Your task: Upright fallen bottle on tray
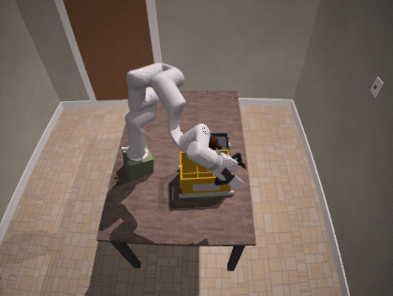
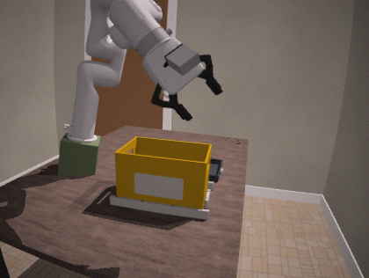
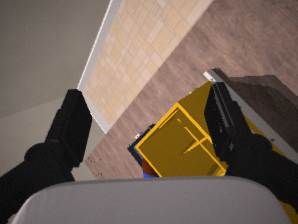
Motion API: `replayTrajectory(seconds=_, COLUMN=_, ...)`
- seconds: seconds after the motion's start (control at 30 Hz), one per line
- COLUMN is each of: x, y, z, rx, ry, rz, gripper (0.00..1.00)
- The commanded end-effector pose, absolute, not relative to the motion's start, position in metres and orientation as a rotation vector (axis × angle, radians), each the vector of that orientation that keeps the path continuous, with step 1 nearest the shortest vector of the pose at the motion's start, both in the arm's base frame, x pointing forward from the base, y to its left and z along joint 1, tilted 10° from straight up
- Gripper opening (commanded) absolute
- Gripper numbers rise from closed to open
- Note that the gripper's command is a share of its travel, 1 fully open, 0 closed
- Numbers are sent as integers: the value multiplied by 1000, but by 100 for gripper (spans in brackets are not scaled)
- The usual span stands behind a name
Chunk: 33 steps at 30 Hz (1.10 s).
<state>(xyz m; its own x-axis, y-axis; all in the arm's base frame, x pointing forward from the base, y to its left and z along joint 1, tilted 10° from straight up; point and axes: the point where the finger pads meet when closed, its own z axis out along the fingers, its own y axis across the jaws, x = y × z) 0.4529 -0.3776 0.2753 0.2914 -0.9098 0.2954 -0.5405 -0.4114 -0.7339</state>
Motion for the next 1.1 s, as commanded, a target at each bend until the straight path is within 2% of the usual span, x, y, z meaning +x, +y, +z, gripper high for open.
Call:
replayTrajectory(seconds=0.0, x=475, y=-319, z=276, rx=-2184, ry=1154, rz=-842, gripper=100)
replayTrajectory(seconds=0.47, x=487, y=-175, z=265, rx=-2495, ry=782, rz=-517, gripper=100)
replayTrajectory(seconds=0.77, x=466, y=-92, z=255, rx=-2714, ry=514, rz=-297, gripper=100)
replayTrajectory(seconds=1.07, x=437, y=-39, z=249, rx=-2906, ry=280, rz=-134, gripper=100)
